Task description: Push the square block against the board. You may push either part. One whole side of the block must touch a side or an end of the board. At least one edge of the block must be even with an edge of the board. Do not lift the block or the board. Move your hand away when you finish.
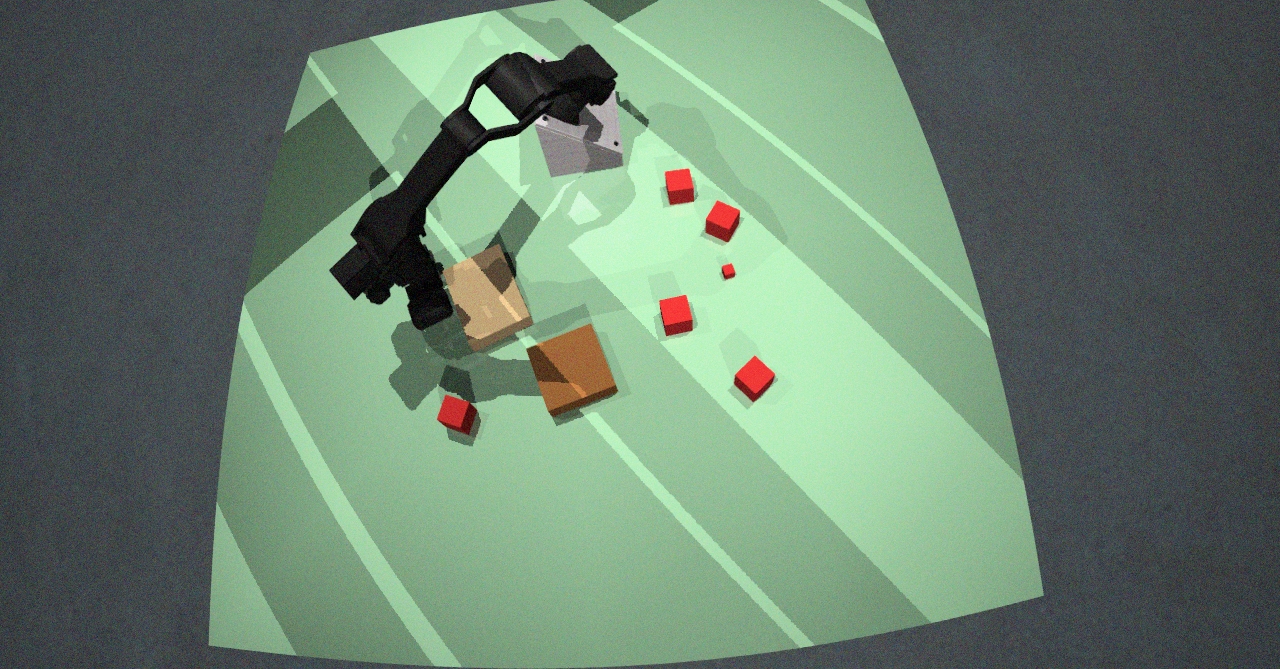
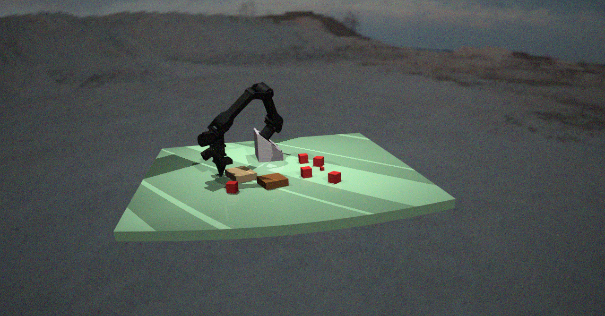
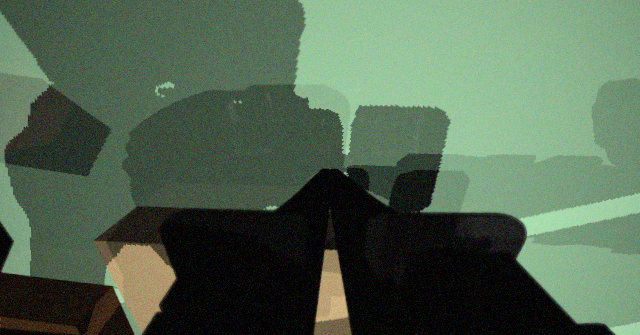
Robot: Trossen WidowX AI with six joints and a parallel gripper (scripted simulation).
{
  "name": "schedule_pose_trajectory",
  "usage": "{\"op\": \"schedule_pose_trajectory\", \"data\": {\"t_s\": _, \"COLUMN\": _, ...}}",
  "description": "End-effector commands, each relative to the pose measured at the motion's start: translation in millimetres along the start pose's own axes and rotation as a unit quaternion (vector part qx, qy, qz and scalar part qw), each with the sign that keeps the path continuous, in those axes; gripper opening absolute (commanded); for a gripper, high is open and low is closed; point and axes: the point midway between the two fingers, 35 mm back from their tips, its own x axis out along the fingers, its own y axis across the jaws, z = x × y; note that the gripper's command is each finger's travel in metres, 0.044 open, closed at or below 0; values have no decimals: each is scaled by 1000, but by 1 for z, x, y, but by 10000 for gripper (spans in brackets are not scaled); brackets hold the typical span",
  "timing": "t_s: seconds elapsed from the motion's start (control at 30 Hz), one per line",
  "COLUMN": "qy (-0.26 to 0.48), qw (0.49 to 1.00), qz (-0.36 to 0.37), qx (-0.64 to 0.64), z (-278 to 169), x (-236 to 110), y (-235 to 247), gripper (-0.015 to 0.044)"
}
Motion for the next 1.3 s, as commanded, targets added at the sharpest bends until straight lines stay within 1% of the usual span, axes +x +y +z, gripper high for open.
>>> {"op": "schedule_pose_trajectory", "data": {"t_s": 0.0, "qy": 5, "qw": 1000, "qz": 0, "qx": 5, "z": -7, "x": 3, "y": -1, "gripper": 0}}
{"op": "schedule_pose_trajectory", "data": {"t_s": 1.27, "qy": 7, "qw": 1000, "qz": 0, "qx": 5, "z": -48, "x": 2, "y": 3, "gripper": 0}}
